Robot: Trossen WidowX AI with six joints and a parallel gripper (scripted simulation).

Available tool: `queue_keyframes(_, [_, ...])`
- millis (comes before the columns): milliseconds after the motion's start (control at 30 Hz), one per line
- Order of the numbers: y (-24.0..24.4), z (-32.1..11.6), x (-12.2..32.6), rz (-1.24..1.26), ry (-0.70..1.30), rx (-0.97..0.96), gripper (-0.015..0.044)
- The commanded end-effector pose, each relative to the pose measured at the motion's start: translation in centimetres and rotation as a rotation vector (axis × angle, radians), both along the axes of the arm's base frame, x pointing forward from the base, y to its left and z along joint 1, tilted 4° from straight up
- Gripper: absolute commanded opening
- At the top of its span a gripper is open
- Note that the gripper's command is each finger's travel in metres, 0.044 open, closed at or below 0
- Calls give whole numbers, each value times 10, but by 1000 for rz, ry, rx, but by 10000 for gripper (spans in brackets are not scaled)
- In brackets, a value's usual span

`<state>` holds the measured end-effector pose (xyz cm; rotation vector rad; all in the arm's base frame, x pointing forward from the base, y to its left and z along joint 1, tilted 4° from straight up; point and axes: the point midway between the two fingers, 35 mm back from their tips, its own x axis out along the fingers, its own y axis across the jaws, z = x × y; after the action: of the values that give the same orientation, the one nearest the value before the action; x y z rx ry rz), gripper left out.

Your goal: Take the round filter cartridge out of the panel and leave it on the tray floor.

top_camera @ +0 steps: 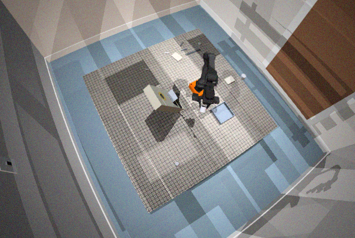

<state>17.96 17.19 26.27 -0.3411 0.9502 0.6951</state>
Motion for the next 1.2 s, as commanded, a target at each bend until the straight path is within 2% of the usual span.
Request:
queue_keyframes(0, [14,3,-16,114,-18,9,0])
queue_keyframes(200, [29,3,-36,244,-29,11,0])
queue_keyframes(467, [32,1,-39,258,-30,11,0])
queue_keyframes(1167, [84,-68,-110,583,-45,3,0])
